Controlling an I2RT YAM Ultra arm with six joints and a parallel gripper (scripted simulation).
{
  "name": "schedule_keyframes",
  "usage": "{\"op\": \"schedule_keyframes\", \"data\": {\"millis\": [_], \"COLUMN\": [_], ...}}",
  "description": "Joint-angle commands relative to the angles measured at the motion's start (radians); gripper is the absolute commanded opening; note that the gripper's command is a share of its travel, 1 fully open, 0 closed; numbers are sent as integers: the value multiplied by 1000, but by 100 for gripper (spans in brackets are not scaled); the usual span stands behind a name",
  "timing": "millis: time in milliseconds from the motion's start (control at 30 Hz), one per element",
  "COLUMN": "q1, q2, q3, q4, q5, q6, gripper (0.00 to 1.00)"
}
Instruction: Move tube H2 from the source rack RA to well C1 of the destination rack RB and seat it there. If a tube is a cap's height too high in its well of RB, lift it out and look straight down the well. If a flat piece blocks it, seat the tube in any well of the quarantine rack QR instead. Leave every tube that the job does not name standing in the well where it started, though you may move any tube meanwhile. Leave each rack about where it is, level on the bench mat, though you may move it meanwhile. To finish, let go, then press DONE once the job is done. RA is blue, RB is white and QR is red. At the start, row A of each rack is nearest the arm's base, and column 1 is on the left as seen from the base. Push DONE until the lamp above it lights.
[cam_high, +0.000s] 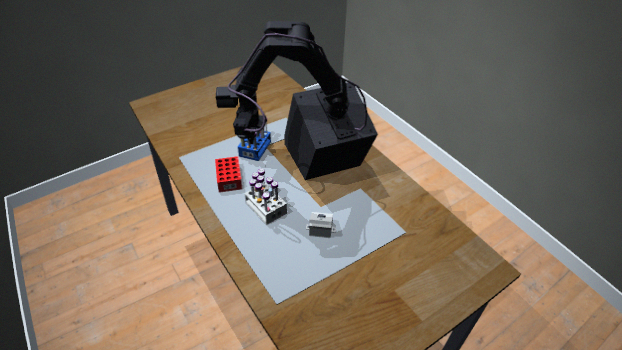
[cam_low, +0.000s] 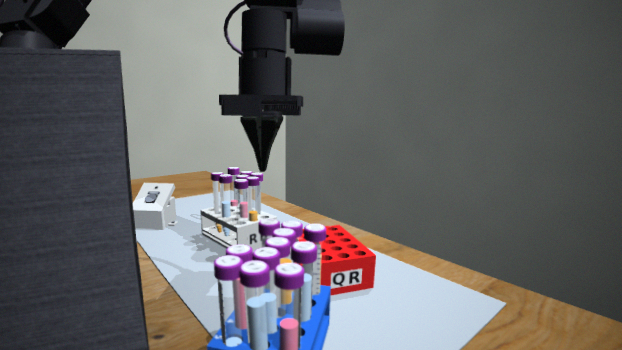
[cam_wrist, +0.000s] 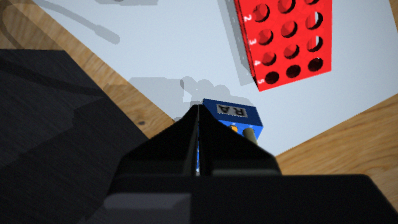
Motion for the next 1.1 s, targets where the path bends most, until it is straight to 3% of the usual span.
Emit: {"op": "schedule_keyframes", "data": {"millis": [0, 600, 700, 1067], "q1": [-11, -11, 40, 149], "q2": [-26, -27, -46, -105], "q3": [31, 30, -21, -42], "q4": [-5, -4, 14, 19], "q5": [-3, -4, -16, -28], "q6": [-14, -11, 36, 151], "gripper": [0, 0, 0, 0]}}
